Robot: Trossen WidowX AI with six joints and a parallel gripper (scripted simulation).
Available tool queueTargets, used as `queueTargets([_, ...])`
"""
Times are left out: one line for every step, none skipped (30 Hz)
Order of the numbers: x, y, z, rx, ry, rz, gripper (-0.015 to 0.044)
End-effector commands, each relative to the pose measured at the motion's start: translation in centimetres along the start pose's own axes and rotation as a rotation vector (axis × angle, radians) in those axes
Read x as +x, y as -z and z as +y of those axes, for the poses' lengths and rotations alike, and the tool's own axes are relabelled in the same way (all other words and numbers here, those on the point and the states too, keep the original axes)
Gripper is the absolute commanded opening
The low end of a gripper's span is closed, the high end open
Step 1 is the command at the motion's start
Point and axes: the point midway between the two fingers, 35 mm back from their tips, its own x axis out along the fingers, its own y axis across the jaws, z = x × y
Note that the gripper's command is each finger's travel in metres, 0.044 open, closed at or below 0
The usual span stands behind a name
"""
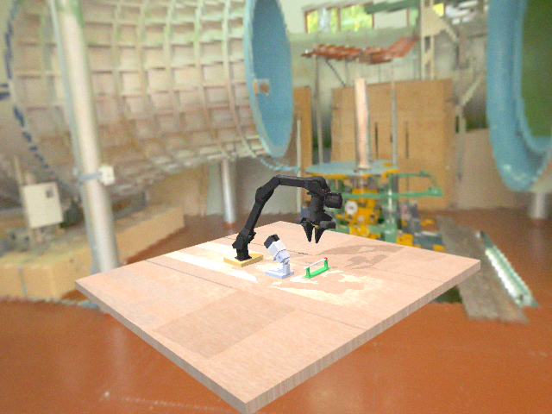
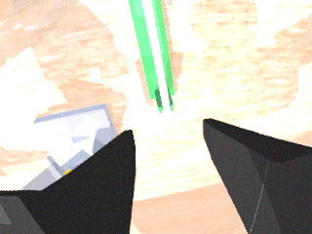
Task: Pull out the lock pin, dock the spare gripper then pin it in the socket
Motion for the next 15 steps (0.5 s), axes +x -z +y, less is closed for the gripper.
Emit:
queueTargets([0.0, -0.1, -0.4, -0.067, 0.004, 0.022, 0.018])
queueTargets([0.0, -0.1, -0.4, -0.067, 0.004, 0.022, 0.018])
queueTargets([0.0, -0.1, -0.4, -0.067, 0.004, 0.022, 0.018])
queueTargets([-0.1, -0.2, -0.3, -0.067, 0.004, 0.022, 0.018])
queueTargets([-0.1, -0.4, -0.1, -0.067, 0.004, 0.022, 0.018])
queueTargets([-0.1, -0.4, -0.1, -0.067, 0.004, 0.022, 0.018])
queueTargets([0.1, -0.4, -0.1, -0.067, 0.004, 0.022, 0.018])
queueTargets([0.3, -0.5, -0.2, -0.067, 0.004, 0.022, 0.018])
queueTargets([0.6, -0.6, -0.2, -0.066, 0.004, 0.022, 0.018])
queueTargets([1.0, -0.7, -0.2, -0.066, 0.004, 0.022, 0.018])
queueTargets([1.4, -0.8, -0.3, -0.066, 0.004, 0.022, 0.018])
queueTargets([1.9, -1.0, -0.3, -0.066, 0.004, 0.022, 0.018])
queueTargets([2.4, -1.1, -0.3, -0.066, 0.004, 0.022, 0.018])
queueTargets([2.9, -1.2, -0.3, -0.066, 0.004, 0.022, 0.018])
queueTargets([3.4, -1.4, -0.3, -0.066, 0.004, 0.022, 0.018])
